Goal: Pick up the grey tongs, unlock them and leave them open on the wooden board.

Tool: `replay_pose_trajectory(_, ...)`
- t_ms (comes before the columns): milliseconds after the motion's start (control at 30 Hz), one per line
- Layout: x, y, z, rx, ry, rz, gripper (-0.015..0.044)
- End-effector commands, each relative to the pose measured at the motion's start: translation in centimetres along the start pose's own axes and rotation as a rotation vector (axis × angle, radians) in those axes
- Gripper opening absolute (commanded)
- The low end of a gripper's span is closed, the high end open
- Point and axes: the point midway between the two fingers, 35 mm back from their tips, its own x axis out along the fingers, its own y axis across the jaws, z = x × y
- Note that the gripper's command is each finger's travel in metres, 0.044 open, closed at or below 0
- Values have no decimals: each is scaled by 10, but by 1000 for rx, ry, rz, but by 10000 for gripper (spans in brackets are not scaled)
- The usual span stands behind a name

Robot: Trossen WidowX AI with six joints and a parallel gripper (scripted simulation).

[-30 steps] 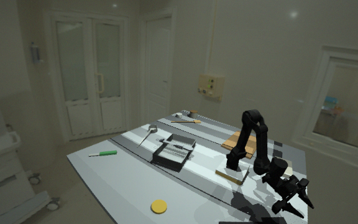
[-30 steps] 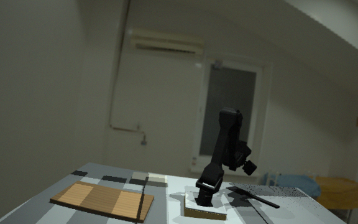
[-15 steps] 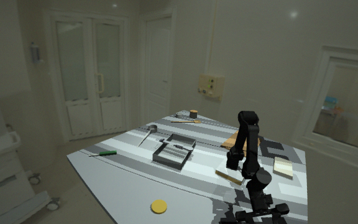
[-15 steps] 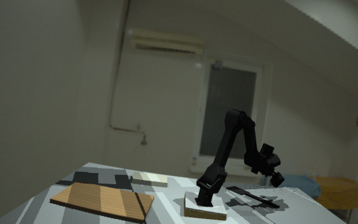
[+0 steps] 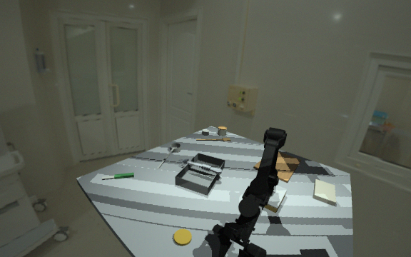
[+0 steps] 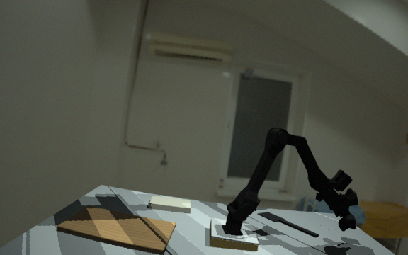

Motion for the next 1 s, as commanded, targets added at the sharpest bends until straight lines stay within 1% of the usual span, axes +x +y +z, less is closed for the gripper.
replay_pose_trajectory(0, 6, -52, 18, 40, 26, -143, 260)
replay_pose_trajectory(233, -7, -157, 45, 136, 82, -387, 260)
replay_pose_trajectory(367, -23, -207, 53, 182, 125, -508, 260)
replay_pose_trajectory(500, -50, -264, 56, 245, 198, -649, 260)
replay_pose_trajectory(733, -118, -354, 50, 384, 342, -887, 260)
replay_pose_trajectory(867, -170, -401, 41, 456, 440, -1013, 260)
replay_pose_trajectory(967, -206, -425, 31, 538, 488, -1077, 260)
